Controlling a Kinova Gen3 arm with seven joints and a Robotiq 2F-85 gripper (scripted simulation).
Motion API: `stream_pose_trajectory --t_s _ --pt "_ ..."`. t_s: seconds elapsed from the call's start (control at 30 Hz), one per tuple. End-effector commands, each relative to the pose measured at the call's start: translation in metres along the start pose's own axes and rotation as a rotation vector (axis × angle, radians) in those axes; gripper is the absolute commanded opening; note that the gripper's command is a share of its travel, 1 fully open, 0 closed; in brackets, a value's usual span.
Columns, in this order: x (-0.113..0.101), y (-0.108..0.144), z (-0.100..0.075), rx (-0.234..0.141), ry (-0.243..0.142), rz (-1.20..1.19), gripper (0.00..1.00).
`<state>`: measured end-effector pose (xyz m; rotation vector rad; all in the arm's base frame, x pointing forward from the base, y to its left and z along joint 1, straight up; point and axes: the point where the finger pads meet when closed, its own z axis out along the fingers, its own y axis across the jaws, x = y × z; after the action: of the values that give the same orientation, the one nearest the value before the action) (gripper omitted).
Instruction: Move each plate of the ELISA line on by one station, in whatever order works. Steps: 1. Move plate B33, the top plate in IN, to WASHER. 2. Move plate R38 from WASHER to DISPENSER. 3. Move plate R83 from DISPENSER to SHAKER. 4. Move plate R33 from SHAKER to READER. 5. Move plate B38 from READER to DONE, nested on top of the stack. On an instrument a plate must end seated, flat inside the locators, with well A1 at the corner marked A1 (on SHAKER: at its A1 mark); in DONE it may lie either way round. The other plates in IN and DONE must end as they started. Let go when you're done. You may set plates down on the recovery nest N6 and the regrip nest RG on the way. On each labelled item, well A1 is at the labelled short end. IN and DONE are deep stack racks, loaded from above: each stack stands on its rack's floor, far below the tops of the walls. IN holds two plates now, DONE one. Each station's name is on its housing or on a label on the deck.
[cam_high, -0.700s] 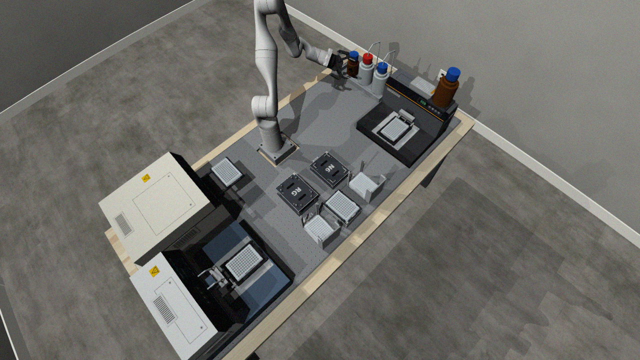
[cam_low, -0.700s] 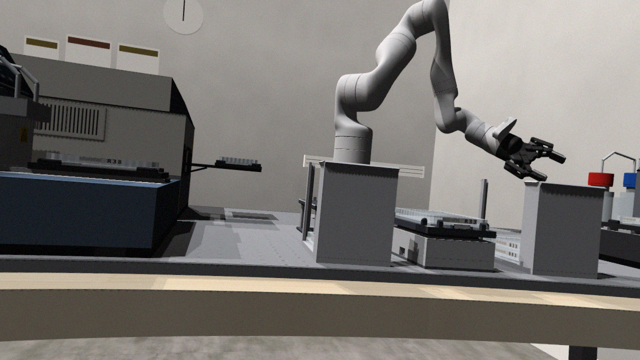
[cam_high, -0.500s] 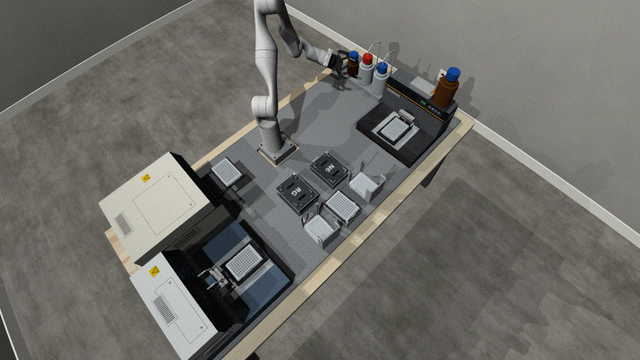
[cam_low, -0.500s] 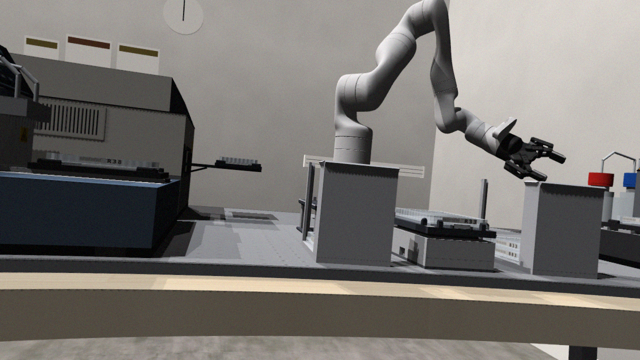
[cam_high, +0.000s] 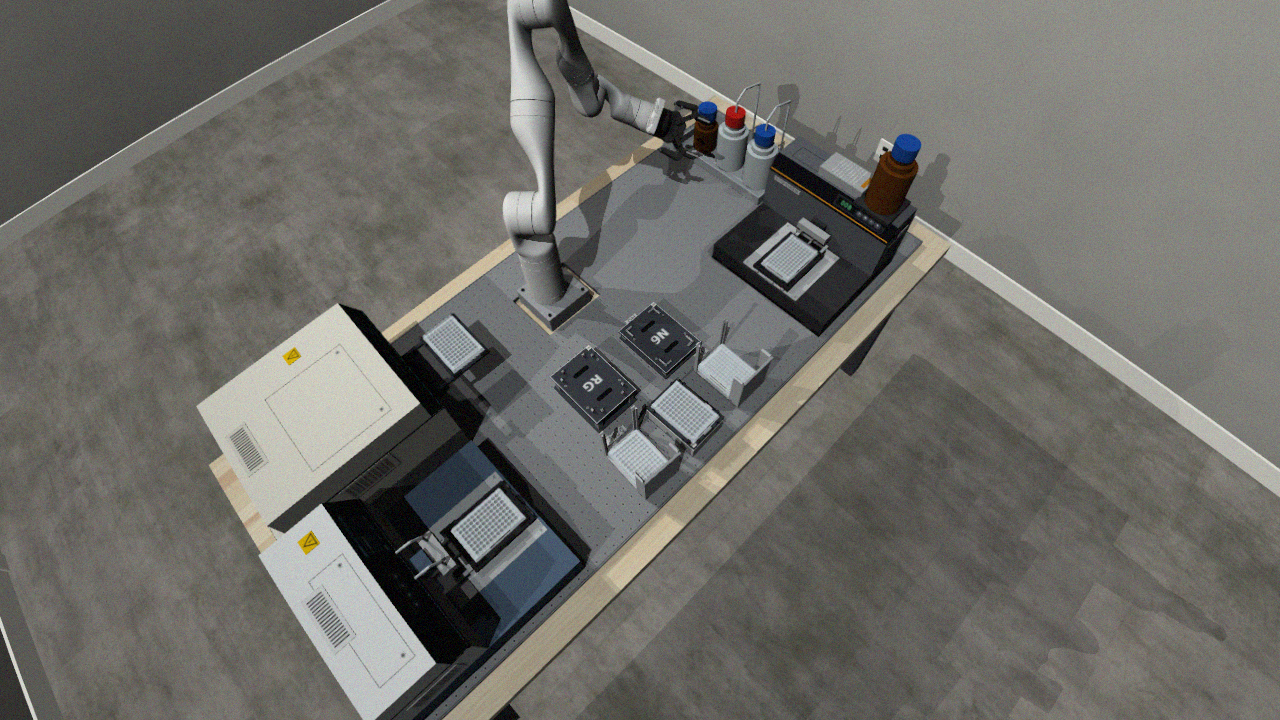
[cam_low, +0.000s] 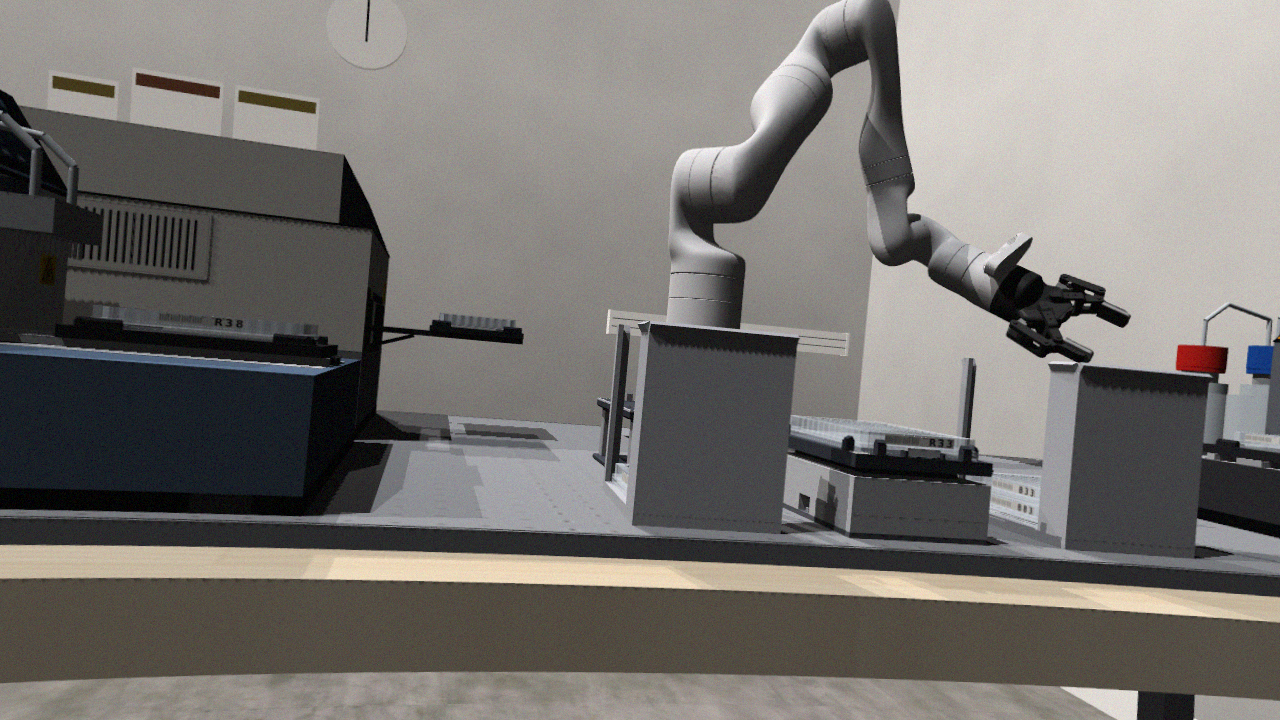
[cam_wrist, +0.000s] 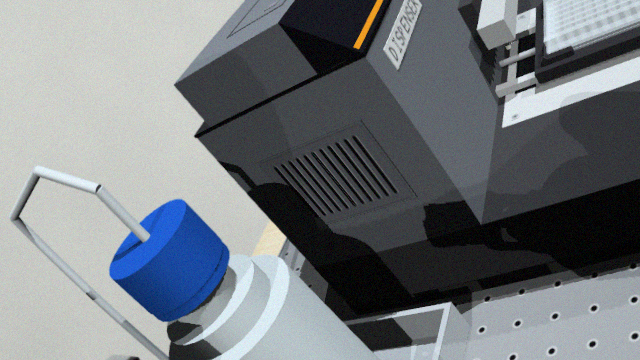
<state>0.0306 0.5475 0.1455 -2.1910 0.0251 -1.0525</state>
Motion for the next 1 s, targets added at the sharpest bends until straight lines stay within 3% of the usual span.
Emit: stream_pose_trajectory --t_s 0.0,0.97 --pt "0.005 0.005 -0.002 0.014 -0.015 -0.029 1.0" --pt "0.037 0.047 -0.015 0.102 -0.117 -0.239 1.0"
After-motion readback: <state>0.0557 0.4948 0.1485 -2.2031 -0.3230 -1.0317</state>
